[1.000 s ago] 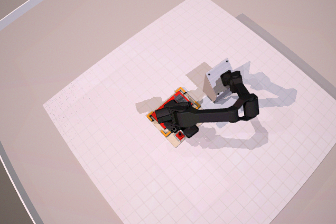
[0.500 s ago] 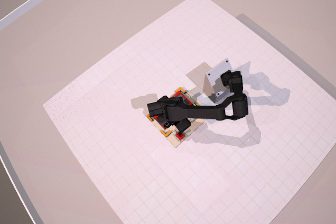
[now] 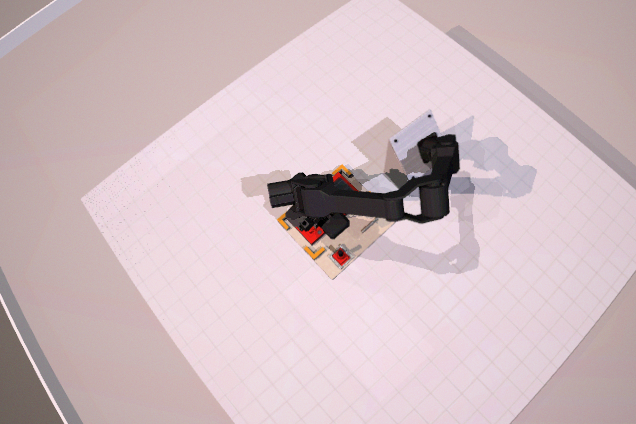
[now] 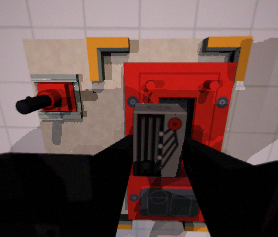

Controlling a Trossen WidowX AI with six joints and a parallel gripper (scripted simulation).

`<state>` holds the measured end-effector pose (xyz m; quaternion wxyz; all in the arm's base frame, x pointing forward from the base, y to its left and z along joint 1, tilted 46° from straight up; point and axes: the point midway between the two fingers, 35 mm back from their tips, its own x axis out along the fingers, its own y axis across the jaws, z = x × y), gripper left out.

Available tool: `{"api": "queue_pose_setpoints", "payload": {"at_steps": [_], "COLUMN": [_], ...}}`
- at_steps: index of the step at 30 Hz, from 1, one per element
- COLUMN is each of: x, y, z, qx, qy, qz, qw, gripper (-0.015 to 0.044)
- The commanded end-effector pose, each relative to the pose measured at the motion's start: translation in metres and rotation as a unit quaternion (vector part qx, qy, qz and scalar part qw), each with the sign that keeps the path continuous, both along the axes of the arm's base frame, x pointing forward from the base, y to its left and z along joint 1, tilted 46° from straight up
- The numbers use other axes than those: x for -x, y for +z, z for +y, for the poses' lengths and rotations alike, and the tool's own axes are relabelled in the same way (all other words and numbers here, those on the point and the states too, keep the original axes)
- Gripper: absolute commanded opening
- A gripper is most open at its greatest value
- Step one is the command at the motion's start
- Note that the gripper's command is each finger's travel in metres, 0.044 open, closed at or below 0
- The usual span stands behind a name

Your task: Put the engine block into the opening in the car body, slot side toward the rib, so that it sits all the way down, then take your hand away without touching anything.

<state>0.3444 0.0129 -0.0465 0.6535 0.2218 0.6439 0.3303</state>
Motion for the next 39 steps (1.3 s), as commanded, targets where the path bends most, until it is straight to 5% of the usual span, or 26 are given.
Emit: {"api": "queue_pose_setpoints", "payload": {"at_steps": [1, 6, 12, 39], "x": [0.000, 0.000, 0.000, 0.000], "y": [-0.013, -0.023, -0.023, -0.025], "z": [-0.005, -0.009, -0.009, -0.010], "qx": [0.001, 0.000, 0.000, 0.000], "qy": [0.004, 0.007, 0.010, 0.004], "qz": [-0.002, -0.005, -0.008, -0.002], "qw": [1.000, 1.000, 1.000, 1.000], "gripper": [0.0000, 0.0000, 0.0158, 0.0158]}}
